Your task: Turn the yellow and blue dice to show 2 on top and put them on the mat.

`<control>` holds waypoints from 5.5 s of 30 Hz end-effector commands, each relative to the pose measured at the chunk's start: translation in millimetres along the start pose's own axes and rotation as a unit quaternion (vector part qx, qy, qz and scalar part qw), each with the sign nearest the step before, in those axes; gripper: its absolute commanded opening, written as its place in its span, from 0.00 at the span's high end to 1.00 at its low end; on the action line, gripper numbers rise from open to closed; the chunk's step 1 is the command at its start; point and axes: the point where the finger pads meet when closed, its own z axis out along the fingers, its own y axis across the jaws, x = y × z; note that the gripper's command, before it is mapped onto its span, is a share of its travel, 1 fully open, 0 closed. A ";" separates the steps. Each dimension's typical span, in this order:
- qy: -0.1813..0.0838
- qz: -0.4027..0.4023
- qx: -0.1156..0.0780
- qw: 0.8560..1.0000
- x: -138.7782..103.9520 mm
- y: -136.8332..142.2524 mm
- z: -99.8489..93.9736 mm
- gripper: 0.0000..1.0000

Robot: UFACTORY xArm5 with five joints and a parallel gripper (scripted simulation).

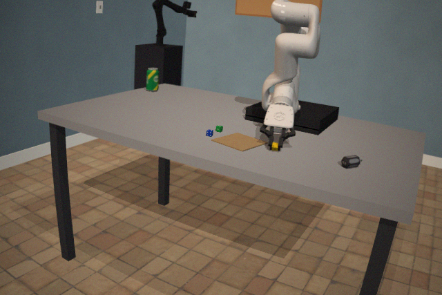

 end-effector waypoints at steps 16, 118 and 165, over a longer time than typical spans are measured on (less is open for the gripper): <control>-0.001 0.000 0.000 1.000 -0.8 0.0 -0.1 0.85; -0.001 0.000 -0.001 1.000 -22.9 0.4 -65.6 0.64; 0.242 0.002 -0.004 0.970 -75.4 0.4 -69.5 0.64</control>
